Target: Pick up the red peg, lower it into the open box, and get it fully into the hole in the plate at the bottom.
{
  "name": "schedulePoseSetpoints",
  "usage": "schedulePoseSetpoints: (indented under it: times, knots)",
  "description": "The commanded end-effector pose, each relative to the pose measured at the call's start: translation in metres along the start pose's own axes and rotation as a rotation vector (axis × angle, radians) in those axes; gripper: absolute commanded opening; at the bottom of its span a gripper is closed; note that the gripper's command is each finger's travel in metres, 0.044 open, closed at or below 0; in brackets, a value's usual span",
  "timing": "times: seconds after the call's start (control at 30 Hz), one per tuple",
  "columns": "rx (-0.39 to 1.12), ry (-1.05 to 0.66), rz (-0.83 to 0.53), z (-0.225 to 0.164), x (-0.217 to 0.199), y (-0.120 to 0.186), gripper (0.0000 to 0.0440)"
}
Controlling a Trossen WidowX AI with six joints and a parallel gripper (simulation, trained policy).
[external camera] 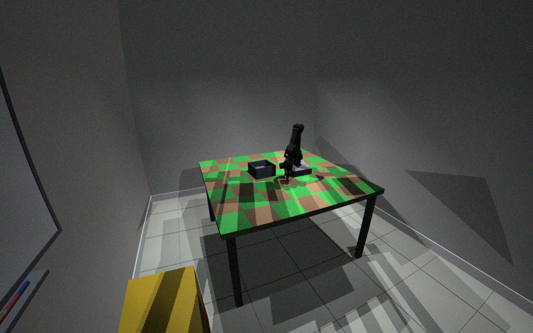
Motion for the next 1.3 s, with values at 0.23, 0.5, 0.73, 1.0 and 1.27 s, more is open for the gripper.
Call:
schedulePoseSetpoints:
  times: [0.23, 0.5, 0.73, 1.0, 1.27]
  knots:
    - [-0.053, -0.018, -0.042, 0.014, 0.002, -0.001, 0.0003]
    - [-0.123, -0.032, -0.019, 0.033, 0.002, 0.028, 0.0]
    - [-0.176, -0.056, 0.002, 0.052, 0.001, 0.057, 0.0]
    - [-0.229, -0.13, 0.037, 0.08, 0.002, 0.091, 0.0]
    - [-0.258, -0.232, 0.048, 0.116, -0.003, 0.104, 0.0]
Point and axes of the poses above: the point midway between the two fingers, 35 mm back from their tips, its own y axis back along the fingers, its own x axis across the jaws, z = x × y, the point moved 3 cm from there along y, back along the fingers, and after that the axes turned 14 degrees about -y, right-handed, at the moved point
